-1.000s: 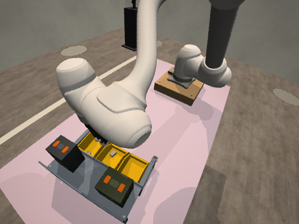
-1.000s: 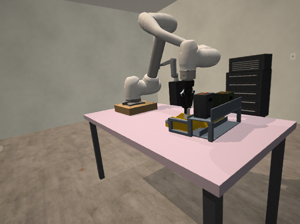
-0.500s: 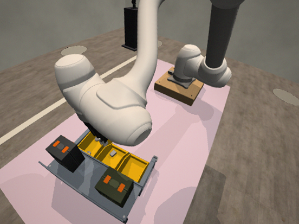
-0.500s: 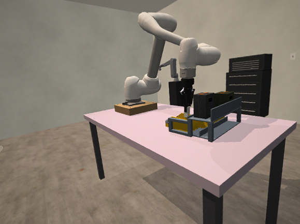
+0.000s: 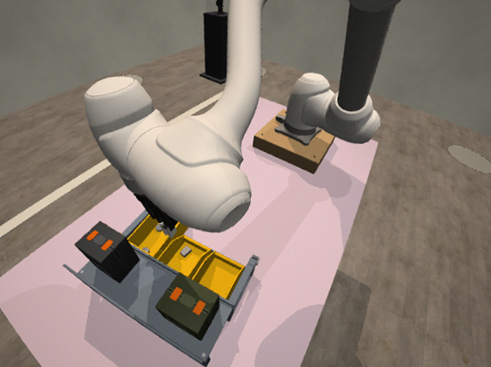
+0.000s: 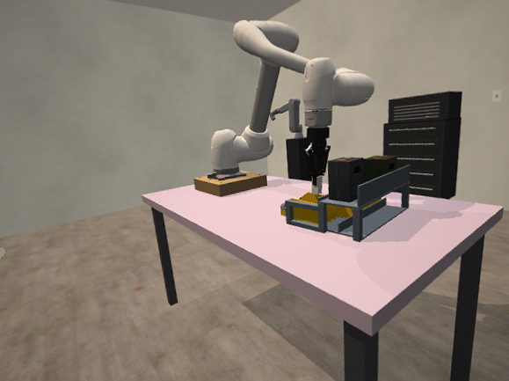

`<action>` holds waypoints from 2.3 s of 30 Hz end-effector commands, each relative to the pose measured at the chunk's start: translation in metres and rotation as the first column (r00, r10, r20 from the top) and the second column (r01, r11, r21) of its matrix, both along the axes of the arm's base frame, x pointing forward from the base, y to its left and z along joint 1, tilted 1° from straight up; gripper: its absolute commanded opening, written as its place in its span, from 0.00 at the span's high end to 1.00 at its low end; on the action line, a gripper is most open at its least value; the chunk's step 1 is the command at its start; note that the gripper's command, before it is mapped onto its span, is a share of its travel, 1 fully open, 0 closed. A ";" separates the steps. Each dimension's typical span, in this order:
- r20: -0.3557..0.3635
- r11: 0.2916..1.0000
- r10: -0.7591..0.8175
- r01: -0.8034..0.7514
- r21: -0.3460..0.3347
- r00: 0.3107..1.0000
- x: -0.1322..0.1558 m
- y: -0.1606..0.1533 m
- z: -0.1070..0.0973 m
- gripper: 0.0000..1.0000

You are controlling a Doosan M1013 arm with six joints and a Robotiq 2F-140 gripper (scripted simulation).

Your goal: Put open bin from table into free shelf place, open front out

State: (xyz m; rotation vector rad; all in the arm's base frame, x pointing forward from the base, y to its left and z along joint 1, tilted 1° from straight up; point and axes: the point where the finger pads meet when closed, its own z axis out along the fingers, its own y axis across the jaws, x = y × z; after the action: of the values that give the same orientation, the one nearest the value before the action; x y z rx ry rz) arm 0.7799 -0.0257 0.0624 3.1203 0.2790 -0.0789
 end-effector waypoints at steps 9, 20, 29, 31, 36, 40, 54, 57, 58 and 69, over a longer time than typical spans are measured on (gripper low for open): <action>0.000 1.000 0.000 0.000 0.000 1.000 0.000 0.000 0.022 0.94; 0.000 1.000 0.000 0.000 0.000 1.000 -0.001 0.000 0.039 0.94; 0.000 1.000 0.000 0.000 0.000 1.000 -0.001 0.000 0.051 0.94; 0.000 1.000 0.000 0.000 0.000 1.000 -0.001 0.000 0.052 0.94; 0.000 1.000 0.000 0.000 0.000 1.000 -0.001 0.000 0.058 0.94; 0.000 1.000 0.000 0.000 0.000 1.000 -0.001 0.000 0.062 0.94; 0.000 1.000 0.000 0.000 0.000 1.000 -0.001 0.000 0.068 0.94; 0.000 1.000 0.000 0.000 0.000 1.000 -0.001 0.000 0.068 0.94; 0.000 1.000 0.000 0.000 0.000 1.000 -0.001 0.000 0.068 0.94; 0.000 1.000 0.000 0.000 0.000 1.000 -0.001 0.000 0.068 1.00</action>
State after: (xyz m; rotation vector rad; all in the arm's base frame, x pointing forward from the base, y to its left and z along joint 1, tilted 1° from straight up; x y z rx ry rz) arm 0.7789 -0.0258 0.1303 3.1203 0.2790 -0.0790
